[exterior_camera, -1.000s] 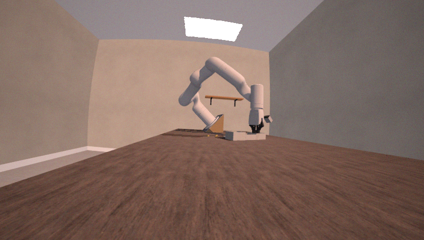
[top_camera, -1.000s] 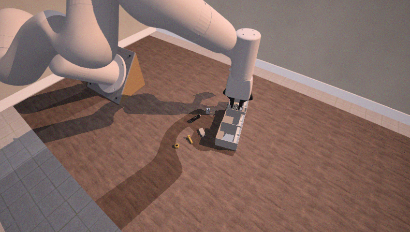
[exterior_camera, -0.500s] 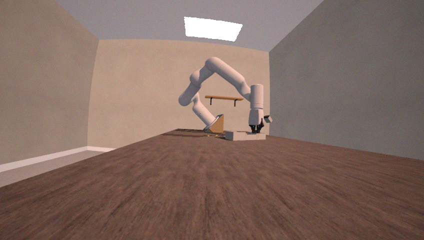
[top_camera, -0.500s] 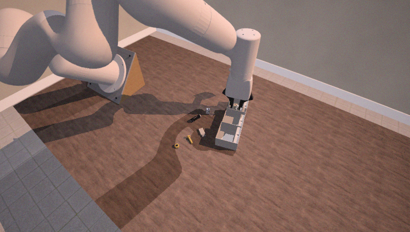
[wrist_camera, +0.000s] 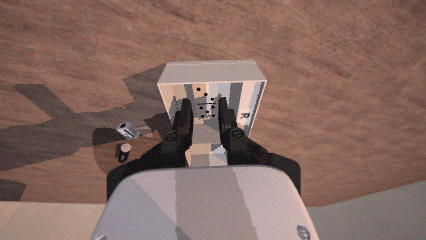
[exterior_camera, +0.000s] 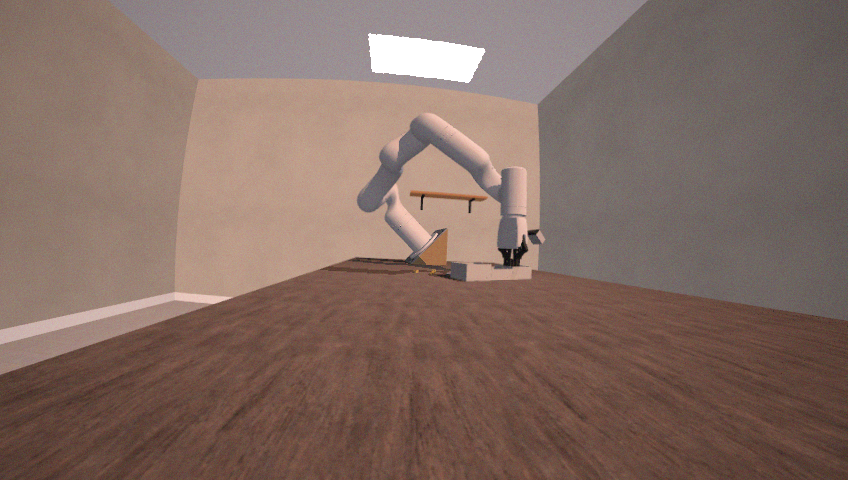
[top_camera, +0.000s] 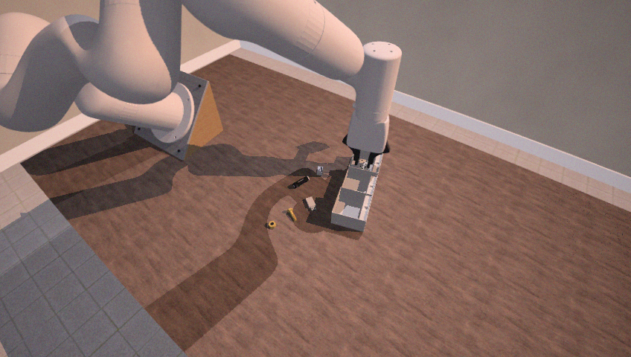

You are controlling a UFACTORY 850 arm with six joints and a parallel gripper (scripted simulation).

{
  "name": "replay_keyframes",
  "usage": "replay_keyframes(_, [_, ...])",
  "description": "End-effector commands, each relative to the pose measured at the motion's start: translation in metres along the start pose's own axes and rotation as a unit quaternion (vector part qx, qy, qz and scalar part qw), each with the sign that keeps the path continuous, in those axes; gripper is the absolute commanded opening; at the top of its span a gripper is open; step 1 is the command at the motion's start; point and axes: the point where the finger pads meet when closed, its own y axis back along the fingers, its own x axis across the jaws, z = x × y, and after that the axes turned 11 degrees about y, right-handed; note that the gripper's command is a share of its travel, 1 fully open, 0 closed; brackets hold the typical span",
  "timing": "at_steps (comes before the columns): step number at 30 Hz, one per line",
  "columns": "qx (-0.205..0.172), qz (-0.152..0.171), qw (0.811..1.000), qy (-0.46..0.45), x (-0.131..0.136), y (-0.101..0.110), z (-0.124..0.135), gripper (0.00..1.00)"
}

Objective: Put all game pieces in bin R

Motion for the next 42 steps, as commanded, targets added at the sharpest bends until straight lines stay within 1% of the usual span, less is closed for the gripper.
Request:
replay_keyframes(1, [0.0, 0.001, 1.0, 0.0, 0.001, 0.006, 0.0, 0.31])
replay_keyframes(17, [0.0, 0.001, 1.0, 0.0, 0.001, 0.025, 0.0, 0.31])
replay_keyframes(22, [0.0, 0.001, 1.0, 0.0, 0.001, 0.048, 0.0, 0.31])
replay_keyframes(30, [0.0, 0.001, 1.0, 0.0, 0.001, 0.048, 0.0, 0.31])
replay_keyframes(31, [0.0, 0.001, 1.0, 0.0, 0.001, 0.052, 0.0, 1.0])
replay_keyframes(42, [0.0, 0.001, 1.0, 0.0, 0.001, 0.096, 0.0, 1.0])
